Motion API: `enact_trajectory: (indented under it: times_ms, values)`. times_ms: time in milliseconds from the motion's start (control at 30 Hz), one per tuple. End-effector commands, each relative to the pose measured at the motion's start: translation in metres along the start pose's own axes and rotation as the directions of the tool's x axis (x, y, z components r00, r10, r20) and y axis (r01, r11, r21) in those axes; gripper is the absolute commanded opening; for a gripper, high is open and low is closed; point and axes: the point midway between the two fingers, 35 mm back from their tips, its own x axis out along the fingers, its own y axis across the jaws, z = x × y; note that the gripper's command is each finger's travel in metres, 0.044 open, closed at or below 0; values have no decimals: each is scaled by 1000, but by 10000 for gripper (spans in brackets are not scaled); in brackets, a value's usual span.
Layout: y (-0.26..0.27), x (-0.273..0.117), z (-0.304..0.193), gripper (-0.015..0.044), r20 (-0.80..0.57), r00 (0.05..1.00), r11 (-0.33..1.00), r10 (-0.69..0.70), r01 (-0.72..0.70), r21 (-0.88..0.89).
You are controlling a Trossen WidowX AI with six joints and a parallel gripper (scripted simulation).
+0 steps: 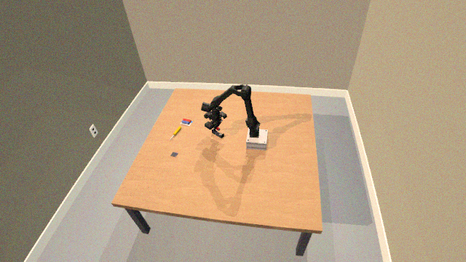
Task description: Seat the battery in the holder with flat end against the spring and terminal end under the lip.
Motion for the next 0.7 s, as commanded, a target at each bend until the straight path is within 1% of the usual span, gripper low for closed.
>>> enact_trajectory:
  times_ms: [0, 233, 667]
  values:
    - [-1, 8, -1, 65, 53, 999, 1000, -3, 3, 3]
    - [-1, 19, -1, 65, 141, 990, 1000, -2, 1, 7]
    - [-1, 26, -4, 65, 206, 979, 1000, -4, 3, 4]
